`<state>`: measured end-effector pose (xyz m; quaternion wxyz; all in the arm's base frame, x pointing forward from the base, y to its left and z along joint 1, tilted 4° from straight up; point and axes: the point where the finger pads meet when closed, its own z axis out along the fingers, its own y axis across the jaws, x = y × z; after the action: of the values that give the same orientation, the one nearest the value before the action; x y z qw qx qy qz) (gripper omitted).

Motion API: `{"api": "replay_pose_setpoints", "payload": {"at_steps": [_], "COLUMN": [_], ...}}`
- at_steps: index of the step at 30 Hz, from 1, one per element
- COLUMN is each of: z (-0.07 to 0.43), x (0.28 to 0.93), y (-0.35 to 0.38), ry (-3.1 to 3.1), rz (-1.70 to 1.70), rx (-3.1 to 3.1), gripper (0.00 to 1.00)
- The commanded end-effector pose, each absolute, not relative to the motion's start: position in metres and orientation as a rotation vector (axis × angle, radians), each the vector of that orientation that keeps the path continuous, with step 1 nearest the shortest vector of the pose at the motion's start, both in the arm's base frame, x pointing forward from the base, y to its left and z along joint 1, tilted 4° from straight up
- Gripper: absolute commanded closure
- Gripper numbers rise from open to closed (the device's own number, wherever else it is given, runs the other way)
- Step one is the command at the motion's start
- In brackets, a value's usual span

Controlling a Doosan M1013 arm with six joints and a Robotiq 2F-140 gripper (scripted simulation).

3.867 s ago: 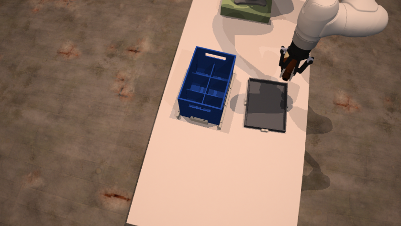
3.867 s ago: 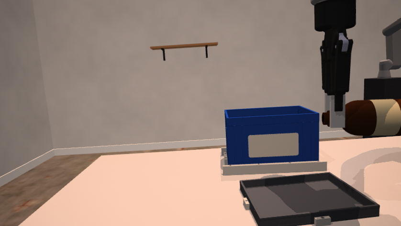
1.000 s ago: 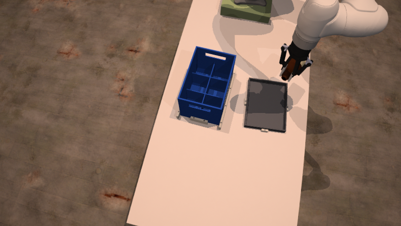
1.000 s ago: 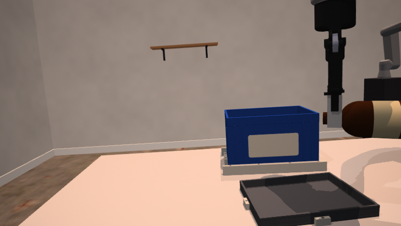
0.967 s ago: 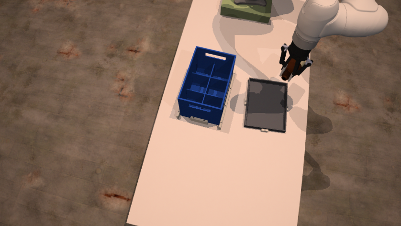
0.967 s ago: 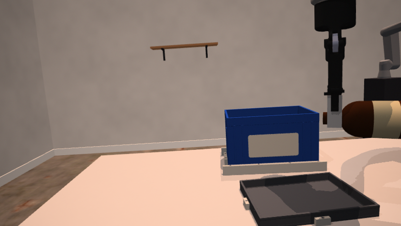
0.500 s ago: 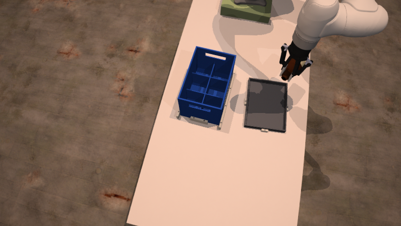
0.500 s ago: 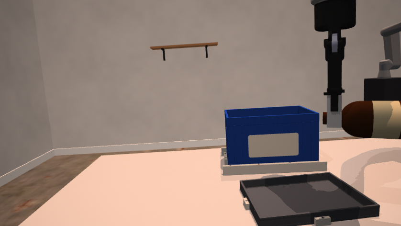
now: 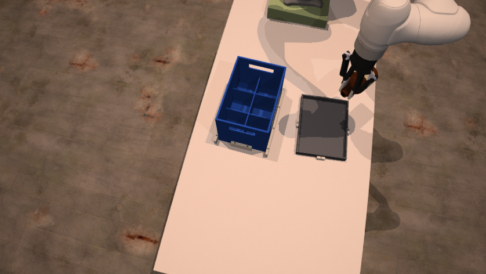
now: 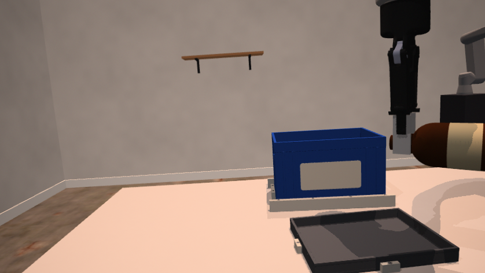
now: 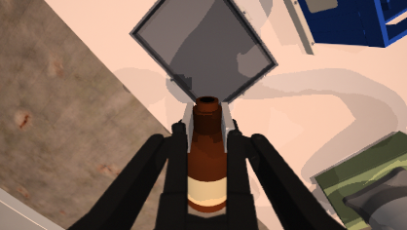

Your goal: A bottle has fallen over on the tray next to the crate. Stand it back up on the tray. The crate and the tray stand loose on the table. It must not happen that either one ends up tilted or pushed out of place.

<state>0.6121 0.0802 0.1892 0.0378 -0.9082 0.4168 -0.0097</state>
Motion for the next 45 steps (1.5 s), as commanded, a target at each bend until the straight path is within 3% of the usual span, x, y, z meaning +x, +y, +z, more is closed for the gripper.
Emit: {"api": "replay_pose_setpoints", "payload": {"at_steps": [1,45], "z": [0.1893,0.1893], "x": [0.6121,0.6121], "y": [0.0802,0.0802], "ry": [1.320,1.364], "rz": [-0.028,-0.027], "rx": [-2.767,-2.745], "gripper": [0.90,0.90]}}
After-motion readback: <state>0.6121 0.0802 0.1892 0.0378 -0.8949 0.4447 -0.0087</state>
